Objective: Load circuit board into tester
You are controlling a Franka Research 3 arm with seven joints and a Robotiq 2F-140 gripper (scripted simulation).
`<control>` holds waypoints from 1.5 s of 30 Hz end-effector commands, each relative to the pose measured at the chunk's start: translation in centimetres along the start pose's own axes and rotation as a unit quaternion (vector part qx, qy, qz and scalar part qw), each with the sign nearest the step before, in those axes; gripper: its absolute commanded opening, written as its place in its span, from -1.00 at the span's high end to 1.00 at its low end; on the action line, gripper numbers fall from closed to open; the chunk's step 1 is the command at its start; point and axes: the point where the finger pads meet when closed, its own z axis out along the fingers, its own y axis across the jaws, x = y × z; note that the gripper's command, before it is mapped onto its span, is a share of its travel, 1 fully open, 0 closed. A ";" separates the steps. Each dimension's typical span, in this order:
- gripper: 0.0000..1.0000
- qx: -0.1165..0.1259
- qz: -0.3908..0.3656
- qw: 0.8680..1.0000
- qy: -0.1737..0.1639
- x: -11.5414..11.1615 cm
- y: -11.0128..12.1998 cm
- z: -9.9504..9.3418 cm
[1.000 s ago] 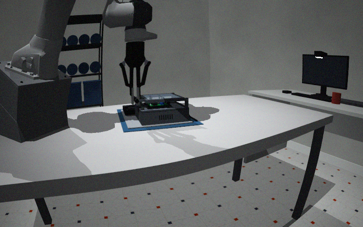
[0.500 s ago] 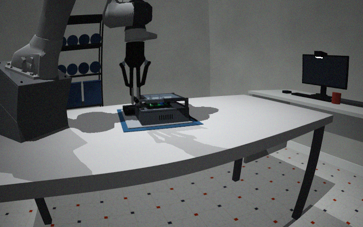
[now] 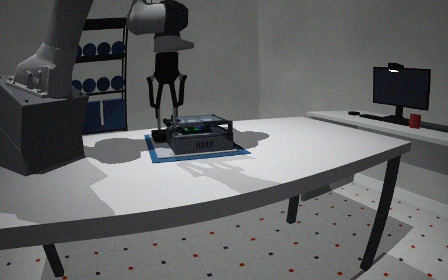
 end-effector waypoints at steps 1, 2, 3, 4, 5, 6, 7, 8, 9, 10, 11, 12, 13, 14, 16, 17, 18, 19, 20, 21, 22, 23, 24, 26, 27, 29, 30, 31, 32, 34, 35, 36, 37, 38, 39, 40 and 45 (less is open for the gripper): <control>0.40 0.000 0.002 1.000 0.000 0.1 0.0 0.1; 0.40 0.000 0.002 1.000 0.000 0.1 0.0 0.1; 0.40 0.000 0.002 1.000 0.000 0.1 0.0 0.1; 0.40 0.000 0.002 1.000 0.000 0.1 0.0 0.1; 0.40 0.000 0.002 1.000 0.000 0.1 0.0 0.1; 0.40 0.000 0.002 1.000 0.000 0.1 0.0 0.1; 0.40 0.000 0.002 1.000 0.000 0.1 0.0 0.1; 0.40 0.000 0.002 1.000 0.000 0.1 0.0 0.1; 0.40 0.000 0.002 1.000 0.000 0.1 0.0 0.1; 0.40 0.000 0.002 1.000 0.000 0.1 0.0 0.1; 0.40 0.000 0.002 1.000 0.000 0.1 0.0 0.1; 0.40 0.000 0.002 1.000 0.000 0.1 0.0 0.1; 0.40 0.000 0.002 1.000 0.000 0.1 0.0 0.1; 0.40 0.000 0.002 1.000 0.000 0.1 0.0 0.1; 0.40 0.000 0.002 1.000 0.000 0.1 0.0 0.1; 0.40 0.000 0.002 1.000 0.000 0.1 0.0 0.1; 0.40 0.000 0.002 1.000 0.000 0.1 0.0 0.1; 0.40 0.000 0.002 1.000 0.000 0.1 0.0 0.1; 0.40 0.000 0.002 1.000 0.000 0.1 0.0 0.1; 0.40 0.000 0.002 1.000 0.000 0.1 0.0 0.1; 0.40 0.000 0.002 1.000 0.000 0.1 0.0 0.0; 0.40 0.000 0.002 1.000 0.000 0.1 0.0 0.0; 0.40 0.000 0.002 1.000 0.000 0.1 0.0 0.0; 0.40 0.000 0.002 1.000 0.000 0.1 0.0 0.0; 0.40 0.000 0.002 1.000 0.000 0.1 0.0 -0.1; 0.40 0.000 0.002 1.000 0.000 0.1 0.0 -0.2; 0.40 0.000 0.002 1.000 0.000 0.1 0.0 -0.3; 0.40 0.000 0.002 1.000 0.000 0.1 0.0 -0.4; 0.40 0.000 0.002 1.000 0.000 0.1 0.0 -0.5; 0.40 0.000 0.002 1.000 0.000 0.1 0.0 -0.9; 0.40 0.000 0.002 1.000 0.000 0.1 0.0 -1.1; 0.40 0.000 0.002 1.000 0.000 0.1 0.0 -1.3; 0.40 0.000 0.002 1.000 0.000 0.1 0.0 -1.5; 0.40 0.000 0.002 1.000 0.000 0.1 0.0 -1.8; 0.40 0.000 0.002 1.000 0.000 0.1 0.0 -2.0; 0.40 0.000 0.002 1.000 0.000 0.1 0.0 -2.3; 0.40 0.000 0.002 1.000 0.000 0.1 0.0 -3.2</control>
